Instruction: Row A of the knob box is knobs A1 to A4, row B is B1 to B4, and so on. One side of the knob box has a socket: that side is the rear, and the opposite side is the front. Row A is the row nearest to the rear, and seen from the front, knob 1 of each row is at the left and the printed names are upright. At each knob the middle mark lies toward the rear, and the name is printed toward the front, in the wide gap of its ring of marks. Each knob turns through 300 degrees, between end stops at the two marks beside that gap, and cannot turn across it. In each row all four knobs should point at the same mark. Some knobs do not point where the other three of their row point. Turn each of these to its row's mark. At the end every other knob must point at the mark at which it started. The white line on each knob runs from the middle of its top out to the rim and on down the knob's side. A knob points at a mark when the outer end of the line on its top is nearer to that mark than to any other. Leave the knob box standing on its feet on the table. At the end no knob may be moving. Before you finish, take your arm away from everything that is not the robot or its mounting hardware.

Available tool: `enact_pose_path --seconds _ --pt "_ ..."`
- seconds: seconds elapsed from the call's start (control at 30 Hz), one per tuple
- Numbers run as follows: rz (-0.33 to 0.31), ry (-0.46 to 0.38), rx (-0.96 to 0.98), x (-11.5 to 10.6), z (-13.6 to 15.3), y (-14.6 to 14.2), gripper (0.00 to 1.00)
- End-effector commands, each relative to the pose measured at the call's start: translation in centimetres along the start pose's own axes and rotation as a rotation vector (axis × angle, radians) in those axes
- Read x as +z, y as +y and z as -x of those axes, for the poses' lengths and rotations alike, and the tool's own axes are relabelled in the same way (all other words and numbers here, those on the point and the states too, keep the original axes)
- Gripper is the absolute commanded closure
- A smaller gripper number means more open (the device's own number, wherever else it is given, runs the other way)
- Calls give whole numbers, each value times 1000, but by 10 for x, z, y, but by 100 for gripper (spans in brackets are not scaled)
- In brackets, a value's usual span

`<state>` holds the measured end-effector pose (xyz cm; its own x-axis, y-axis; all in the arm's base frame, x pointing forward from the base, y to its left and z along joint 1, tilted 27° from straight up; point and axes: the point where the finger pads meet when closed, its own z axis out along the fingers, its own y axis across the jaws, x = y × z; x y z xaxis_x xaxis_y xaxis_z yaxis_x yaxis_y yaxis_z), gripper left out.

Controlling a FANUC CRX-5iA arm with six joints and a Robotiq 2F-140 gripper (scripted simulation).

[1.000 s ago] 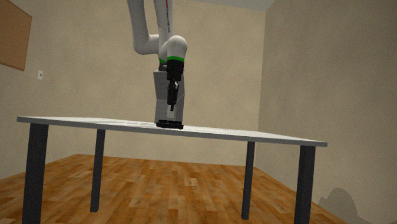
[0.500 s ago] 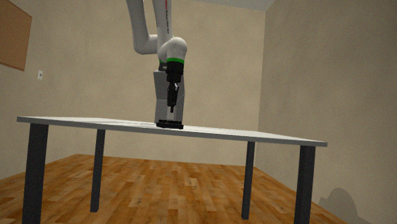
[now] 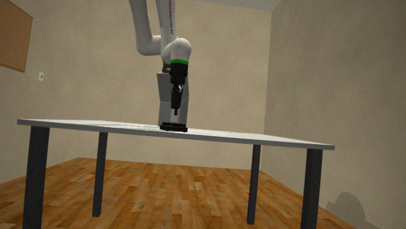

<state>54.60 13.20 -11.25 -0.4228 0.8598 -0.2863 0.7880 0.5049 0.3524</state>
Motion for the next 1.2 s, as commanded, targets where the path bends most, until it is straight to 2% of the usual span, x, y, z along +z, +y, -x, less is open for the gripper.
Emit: enact_pose_path --seconds 0.0,1.17 --pt "0 0 0 0 0 0 88" --pt "0 0 0 4 0 0 88"
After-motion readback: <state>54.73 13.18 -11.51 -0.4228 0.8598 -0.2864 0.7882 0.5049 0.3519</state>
